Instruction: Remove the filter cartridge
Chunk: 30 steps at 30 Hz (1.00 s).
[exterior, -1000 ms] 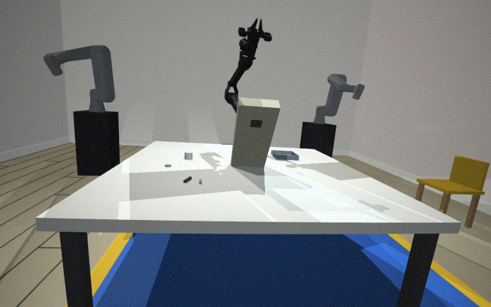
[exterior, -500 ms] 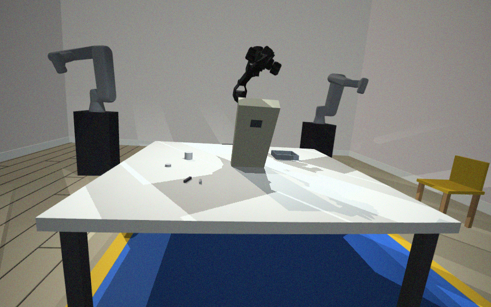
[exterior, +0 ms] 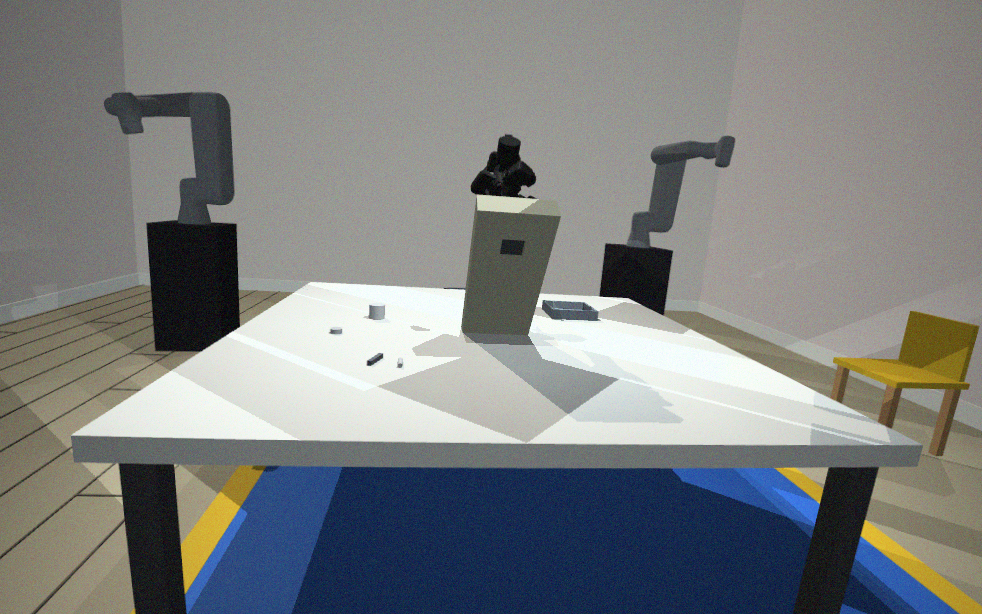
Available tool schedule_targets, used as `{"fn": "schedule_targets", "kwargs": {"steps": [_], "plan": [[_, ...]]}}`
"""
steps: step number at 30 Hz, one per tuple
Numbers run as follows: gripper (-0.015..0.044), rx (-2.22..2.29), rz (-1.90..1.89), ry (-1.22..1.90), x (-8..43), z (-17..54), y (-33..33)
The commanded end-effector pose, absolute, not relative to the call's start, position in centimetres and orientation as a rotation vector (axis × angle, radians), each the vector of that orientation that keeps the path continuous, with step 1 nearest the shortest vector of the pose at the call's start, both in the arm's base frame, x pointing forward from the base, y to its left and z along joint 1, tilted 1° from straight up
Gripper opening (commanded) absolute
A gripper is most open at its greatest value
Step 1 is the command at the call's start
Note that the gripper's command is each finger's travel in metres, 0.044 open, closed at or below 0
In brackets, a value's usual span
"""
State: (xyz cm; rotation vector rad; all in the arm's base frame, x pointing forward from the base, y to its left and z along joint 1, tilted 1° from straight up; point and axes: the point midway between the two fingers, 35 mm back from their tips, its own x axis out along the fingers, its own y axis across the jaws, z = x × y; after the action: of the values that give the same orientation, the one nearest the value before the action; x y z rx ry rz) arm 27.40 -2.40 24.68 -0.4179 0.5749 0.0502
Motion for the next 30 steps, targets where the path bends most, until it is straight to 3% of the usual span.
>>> {"fn": "schedule_targets", "kwargs": {"steps": [1, 30], "plan": [[0.0091, -0.418, 0.056, 0.595, 27.1, 24.2, -2.6], [0.0091, -0.418, 0.055, 0.592, 30.7, 21.9, -2.9]]}}
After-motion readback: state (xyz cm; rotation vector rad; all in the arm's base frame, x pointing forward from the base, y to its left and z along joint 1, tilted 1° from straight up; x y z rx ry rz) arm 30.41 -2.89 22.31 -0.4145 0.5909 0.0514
